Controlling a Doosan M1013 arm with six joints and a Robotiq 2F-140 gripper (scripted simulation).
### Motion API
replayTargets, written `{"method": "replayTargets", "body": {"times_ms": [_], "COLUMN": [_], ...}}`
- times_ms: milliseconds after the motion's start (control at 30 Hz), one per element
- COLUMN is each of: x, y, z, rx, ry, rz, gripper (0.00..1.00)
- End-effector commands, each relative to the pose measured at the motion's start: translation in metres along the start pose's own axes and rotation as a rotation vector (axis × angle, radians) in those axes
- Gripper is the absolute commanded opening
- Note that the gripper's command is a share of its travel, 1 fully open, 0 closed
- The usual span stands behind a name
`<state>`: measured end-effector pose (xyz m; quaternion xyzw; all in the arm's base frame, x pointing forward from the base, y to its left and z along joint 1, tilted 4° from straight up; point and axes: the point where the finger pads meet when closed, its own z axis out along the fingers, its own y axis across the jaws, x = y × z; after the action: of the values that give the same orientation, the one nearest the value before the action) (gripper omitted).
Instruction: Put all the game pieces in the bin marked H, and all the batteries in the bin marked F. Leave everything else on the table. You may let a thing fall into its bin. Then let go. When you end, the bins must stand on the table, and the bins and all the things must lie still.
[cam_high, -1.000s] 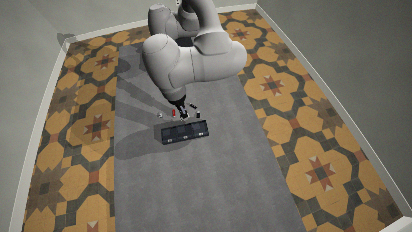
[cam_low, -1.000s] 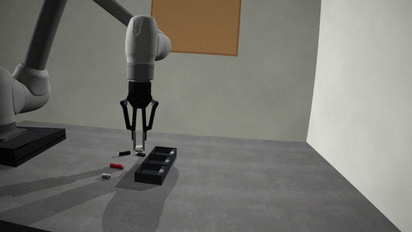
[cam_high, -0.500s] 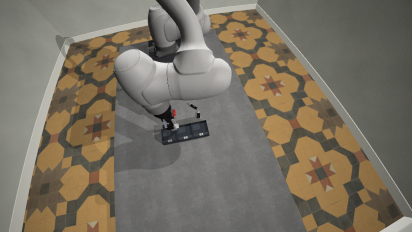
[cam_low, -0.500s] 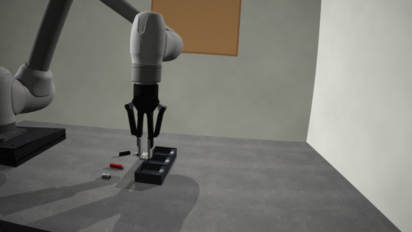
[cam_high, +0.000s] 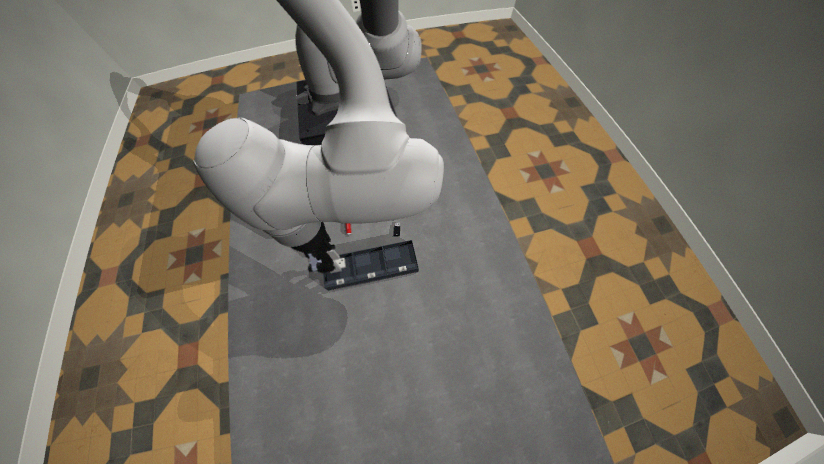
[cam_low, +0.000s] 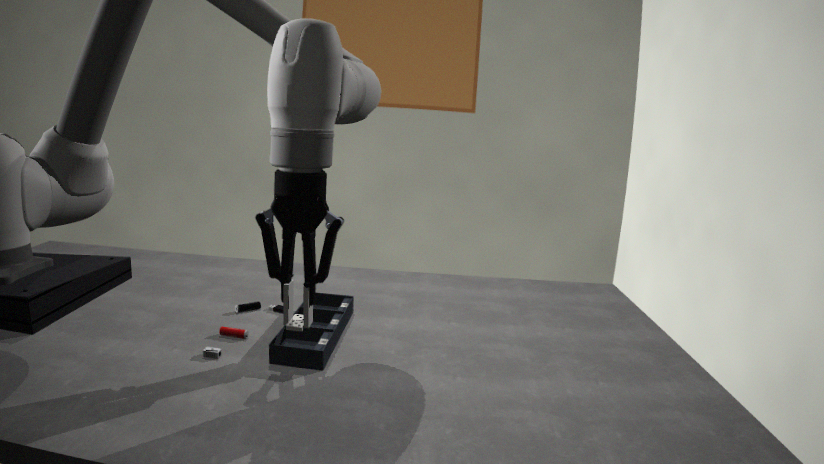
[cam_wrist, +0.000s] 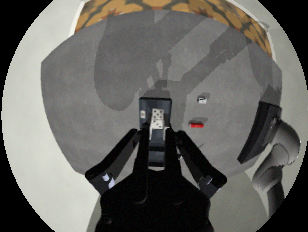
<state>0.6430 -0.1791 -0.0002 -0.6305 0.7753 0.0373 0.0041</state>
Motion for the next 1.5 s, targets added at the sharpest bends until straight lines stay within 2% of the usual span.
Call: {"method": "replayTargets", "body": {"times_ms": [0, 300, 800, 1167, 1200, 1467], "x": [0.000, -0.001, -0.001, -0.001, -0.001, -0.001], "y": [0.000, 0.000, 0.000, 0.001, 0.001, 0.001], "z": [0.000, 0.006, 0.036, 0.037, 0.037, 0.037], "rx": [0.000, 0.000, 0.000, 0.000, 0.000, 0.000], "ry": [0.000, 0.000, 0.000, 0.000, 0.000, 0.000], "rz": [0.000, 0.000, 0.000, 0.000, 0.000, 0.000], "gripper": [0.13, 0.13, 0.13, 0.13, 0.19, 0.19]}}
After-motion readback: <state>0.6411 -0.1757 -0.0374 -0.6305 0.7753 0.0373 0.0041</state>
